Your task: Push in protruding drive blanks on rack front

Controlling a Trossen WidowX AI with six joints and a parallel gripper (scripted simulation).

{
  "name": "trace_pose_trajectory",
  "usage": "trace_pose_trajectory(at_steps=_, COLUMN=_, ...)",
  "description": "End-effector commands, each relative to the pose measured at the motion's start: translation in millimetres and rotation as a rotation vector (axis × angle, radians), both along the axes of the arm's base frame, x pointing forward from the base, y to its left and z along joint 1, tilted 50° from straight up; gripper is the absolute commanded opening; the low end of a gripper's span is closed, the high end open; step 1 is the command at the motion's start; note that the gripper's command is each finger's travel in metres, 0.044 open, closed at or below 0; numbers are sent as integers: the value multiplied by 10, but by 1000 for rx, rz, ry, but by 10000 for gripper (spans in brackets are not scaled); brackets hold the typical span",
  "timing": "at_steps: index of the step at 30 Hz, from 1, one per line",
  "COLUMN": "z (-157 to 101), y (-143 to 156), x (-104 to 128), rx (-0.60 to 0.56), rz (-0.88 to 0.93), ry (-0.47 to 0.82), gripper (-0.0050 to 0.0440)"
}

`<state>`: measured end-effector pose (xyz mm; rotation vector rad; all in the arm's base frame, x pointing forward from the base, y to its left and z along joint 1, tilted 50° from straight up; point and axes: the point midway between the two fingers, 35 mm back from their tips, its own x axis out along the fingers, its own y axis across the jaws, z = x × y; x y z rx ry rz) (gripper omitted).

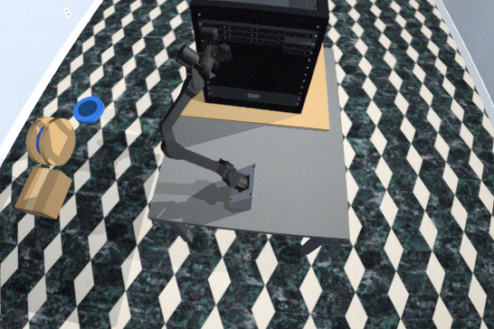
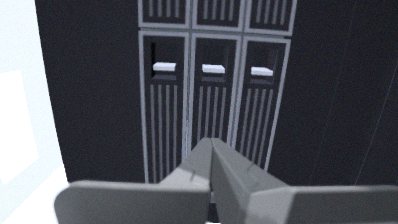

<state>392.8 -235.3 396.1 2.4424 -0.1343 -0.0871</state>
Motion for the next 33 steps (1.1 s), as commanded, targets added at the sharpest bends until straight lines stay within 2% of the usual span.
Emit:
trace_pose_trajectory(at_steps=1, z=52, y=-15, x=66, rx=-9, rz=-3, ry=-10, gripper=-50)
trace_pose_trajectory(at_steps=33, z=59, y=-23, x=128, rx=-9, rz=-3, ry=-10, gripper=-50)
